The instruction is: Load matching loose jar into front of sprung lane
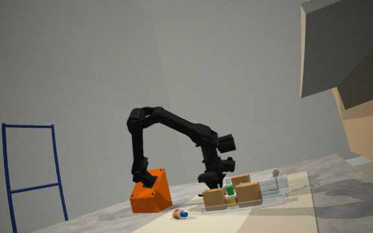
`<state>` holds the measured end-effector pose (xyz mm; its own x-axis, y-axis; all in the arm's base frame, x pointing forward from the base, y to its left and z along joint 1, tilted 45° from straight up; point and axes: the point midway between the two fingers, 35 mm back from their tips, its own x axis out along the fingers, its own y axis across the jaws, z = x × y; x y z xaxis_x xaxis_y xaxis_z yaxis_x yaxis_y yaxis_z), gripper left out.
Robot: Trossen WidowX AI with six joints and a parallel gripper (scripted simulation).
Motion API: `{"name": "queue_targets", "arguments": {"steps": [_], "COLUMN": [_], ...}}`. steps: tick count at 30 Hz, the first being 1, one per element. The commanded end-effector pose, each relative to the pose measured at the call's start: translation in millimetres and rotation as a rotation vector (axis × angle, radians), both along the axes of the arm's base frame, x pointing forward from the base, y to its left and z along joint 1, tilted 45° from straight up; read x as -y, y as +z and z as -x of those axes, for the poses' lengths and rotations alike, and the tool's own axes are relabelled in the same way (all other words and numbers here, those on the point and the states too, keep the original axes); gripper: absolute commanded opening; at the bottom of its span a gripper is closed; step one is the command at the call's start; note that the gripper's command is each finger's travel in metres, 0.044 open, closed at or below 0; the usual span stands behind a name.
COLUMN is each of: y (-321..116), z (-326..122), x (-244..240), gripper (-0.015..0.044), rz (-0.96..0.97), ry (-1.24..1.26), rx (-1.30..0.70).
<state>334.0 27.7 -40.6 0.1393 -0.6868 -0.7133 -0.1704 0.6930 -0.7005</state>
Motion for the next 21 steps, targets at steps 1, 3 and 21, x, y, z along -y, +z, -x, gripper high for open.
{"name": "queue_targets", "arguments": {"steps": [1, 3, 21], "y": [0.0, -0.4, -4.1], "z": [-3.3, -3.2, -2.9], "x": [1.3, 1.8, 5.8], "gripper": [0.0000, 0.0000, 0.0000], "rz": [0.003, 0.003, 0.004], "ry": [0.003, 0.003, 0.003], "rx": [0.012, 0.012, 0.012]}}
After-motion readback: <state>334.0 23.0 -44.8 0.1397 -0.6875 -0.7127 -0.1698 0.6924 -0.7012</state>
